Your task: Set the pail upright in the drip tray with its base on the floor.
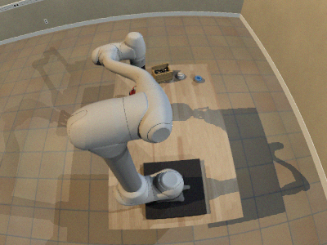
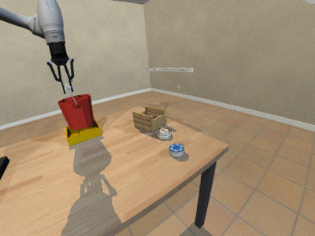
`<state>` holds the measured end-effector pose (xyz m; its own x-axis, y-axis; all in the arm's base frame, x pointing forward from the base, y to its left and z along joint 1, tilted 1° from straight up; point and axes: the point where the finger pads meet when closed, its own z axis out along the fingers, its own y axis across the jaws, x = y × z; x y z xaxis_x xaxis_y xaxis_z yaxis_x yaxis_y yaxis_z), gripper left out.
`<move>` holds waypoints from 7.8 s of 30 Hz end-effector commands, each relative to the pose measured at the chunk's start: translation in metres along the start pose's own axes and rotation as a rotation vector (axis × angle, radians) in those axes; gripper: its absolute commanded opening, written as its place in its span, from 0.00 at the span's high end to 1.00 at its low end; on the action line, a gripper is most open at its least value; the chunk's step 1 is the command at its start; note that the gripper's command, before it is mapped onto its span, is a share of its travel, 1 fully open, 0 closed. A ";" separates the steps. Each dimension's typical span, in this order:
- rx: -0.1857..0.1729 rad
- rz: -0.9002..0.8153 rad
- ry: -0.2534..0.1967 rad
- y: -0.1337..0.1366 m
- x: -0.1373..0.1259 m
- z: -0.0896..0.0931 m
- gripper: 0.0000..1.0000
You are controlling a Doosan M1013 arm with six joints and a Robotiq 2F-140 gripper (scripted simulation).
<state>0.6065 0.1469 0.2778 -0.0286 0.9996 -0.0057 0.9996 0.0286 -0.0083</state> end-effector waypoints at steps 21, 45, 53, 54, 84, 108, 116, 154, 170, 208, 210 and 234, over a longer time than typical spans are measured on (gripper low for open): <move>0.000 0.001 0.004 -0.001 0.040 -0.002 0.90; 0.000 0.000 0.004 -0.003 0.057 -0.002 0.90; 0.000 0.000 0.004 -0.003 0.058 -0.002 0.90; 0.000 0.000 0.004 -0.003 0.058 -0.002 0.90; 0.000 0.000 0.004 -0.003 0.058 -0.002 0.90; 0.000 0.000 0.004 -0.003 0.058 -0.002 0.90; 0.000 0.000 0.004 -0.003 0.058 -0.002 0.90; 0.001 0.000 0.004 -0.004 0.058 0.016 0.90; 0.001 0.000 0.004 -0.004 0.059 0.033 0.90; 0.001 0.000 0.004 -0.004 0.061 0.071 0.90; -0.002 0.000 0.005 -0.003 0.061 0.072 0.90; -0.001 0.000 0.004 -0.004 0.062 0.083 0.90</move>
<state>0.6010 0.2040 0.1955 -0.0305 0.9995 -0.0064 0.9995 0.0304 -0.0083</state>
